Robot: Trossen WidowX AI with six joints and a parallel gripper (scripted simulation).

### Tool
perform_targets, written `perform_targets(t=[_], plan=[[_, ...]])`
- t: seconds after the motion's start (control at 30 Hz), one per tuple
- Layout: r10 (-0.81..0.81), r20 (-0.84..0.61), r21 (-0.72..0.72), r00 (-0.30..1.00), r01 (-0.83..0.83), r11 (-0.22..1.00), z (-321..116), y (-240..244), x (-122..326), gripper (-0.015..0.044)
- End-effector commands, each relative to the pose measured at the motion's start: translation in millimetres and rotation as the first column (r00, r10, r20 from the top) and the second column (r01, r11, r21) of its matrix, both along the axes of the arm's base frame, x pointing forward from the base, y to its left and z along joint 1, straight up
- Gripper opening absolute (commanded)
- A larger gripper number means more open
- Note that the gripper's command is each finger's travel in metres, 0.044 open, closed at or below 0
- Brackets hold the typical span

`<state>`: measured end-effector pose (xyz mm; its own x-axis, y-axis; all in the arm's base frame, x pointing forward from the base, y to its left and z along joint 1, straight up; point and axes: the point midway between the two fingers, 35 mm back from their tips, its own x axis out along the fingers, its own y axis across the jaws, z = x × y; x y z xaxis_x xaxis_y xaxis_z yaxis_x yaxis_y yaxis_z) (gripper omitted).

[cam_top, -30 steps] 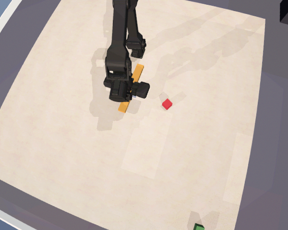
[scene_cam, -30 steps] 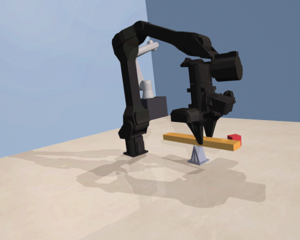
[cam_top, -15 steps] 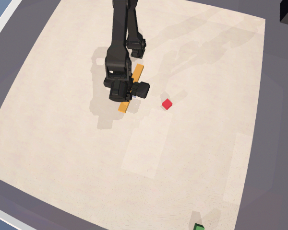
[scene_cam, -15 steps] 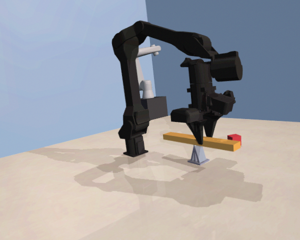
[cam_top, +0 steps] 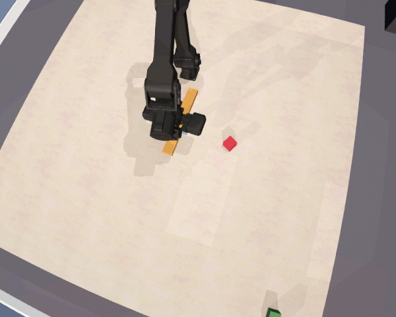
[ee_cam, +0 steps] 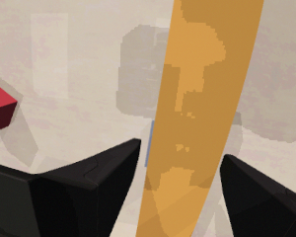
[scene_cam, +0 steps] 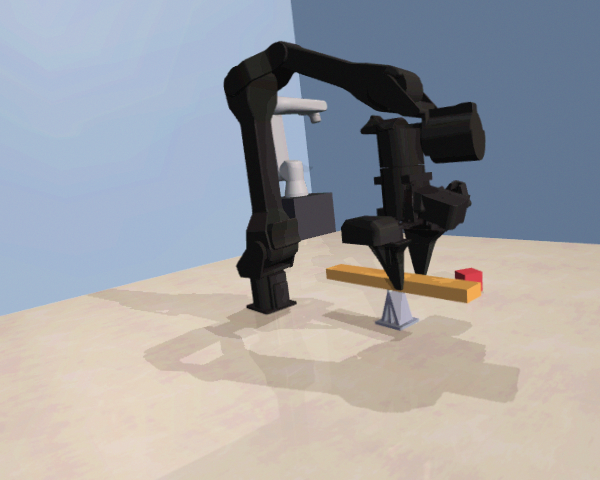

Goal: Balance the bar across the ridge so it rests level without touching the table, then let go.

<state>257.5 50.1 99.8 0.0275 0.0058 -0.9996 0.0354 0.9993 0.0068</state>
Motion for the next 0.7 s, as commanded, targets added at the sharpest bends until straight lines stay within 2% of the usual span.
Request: perform_targets(t=[0.0,0.2,0.33,0.57,0.67], plan=[[0.0,0.0,-0.001,1.0,0.0,1.0,0,0,0,0.029],[0.0,0.0,-0.001,1.0,0.0,1.0,0,0,0,0.044],[0.0,0.0,-0.001,1.0,0.0,1.0,8,0,1,0.044],[0.0,0.0,0.0,1.0,0.0,1.0,92,0,-1,0.044],[0.0,0.0,0.0,1.0,0.0,1.0,100,0,-3,0.044]])
